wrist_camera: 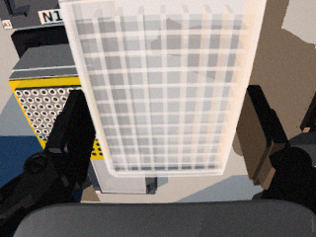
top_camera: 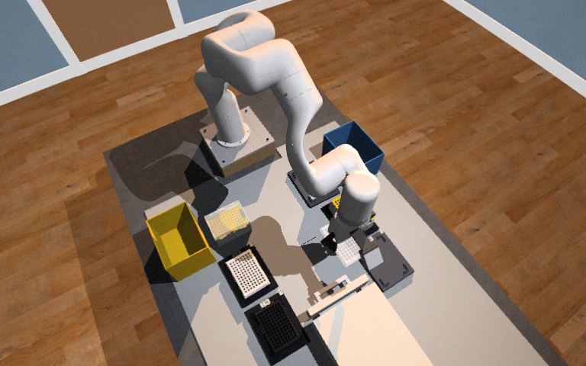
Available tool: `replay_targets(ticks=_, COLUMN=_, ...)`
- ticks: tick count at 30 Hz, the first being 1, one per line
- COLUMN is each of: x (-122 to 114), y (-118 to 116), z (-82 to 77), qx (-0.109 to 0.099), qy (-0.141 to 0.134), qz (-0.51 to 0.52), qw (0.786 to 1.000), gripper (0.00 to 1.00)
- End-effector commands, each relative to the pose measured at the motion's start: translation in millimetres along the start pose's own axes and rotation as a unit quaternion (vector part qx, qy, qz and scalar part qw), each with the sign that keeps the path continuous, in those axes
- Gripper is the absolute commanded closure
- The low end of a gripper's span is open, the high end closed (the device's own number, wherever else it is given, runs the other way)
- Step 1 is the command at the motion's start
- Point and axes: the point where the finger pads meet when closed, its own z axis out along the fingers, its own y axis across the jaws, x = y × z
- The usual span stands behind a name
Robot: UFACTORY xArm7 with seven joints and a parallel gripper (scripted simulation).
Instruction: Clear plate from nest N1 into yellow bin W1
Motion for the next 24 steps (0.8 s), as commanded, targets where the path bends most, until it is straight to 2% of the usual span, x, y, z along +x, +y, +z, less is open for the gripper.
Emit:
replay_targets(ticks=1, x=-3, y=8, z=-2.6, qx=0.000, qy=0.003, qz=0.001, qw=1.000, gripper=1.00)
replay_targets(ticks=24, x=-35, y=54, z=-2.3, qx=0.000, qy=0.003, qz=0.001, qw=1.000, gripper=1.00)
